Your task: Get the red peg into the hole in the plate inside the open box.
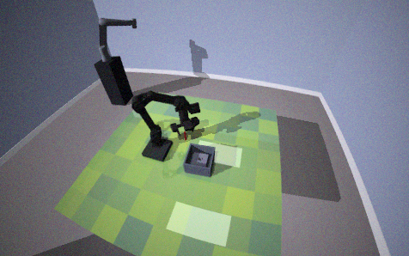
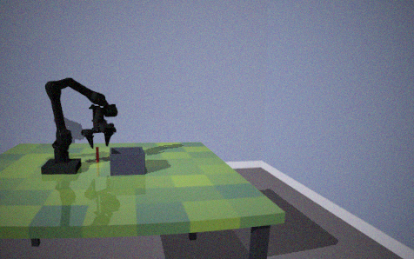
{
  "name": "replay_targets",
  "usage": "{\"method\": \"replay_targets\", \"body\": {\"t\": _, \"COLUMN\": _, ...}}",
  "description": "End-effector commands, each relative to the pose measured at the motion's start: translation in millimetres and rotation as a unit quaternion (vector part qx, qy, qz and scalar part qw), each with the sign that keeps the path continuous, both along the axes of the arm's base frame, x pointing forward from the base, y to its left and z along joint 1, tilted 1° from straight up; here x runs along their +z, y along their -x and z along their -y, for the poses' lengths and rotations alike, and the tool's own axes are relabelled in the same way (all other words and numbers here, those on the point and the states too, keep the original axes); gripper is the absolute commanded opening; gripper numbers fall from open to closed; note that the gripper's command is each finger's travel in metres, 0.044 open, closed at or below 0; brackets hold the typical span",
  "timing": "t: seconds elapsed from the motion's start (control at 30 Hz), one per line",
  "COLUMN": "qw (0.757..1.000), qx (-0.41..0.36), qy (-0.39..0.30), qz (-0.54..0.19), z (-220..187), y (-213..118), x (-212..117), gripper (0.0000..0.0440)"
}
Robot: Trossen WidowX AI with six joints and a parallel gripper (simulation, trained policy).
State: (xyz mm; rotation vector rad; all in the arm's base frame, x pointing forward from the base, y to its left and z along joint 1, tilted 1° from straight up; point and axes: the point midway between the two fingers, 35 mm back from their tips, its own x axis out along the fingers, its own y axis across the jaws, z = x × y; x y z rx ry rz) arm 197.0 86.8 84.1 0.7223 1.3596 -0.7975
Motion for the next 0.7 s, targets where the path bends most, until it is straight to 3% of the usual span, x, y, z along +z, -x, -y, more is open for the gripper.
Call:
{"method": "replay_targets", "body": {"t": 0.0, "qw": 1.0, "qx": -0.01, "qy": 0.001, "qz": 0.005, "z": -1.8, "y": 0.9, "x": -17.0, "gripper": 0.044}}
{"method": "replay_targets", "body": {"t": 0.3, "qw": 0.999, "qx": -0.03, "qy": -0.01, "qz": 0.025, "z": -6.6, "y": 1.7, "x": -54.0, "gripper": 0.0424}}
{"method": "replay_targets", "body": {"t": 0.67, "qw": 0.999, "qx": -0.042, "qy": -0.03, "qz": 0.0, "z": -7.4, "y": 9.2, "x": -61.0, "gripper": 0.015}}
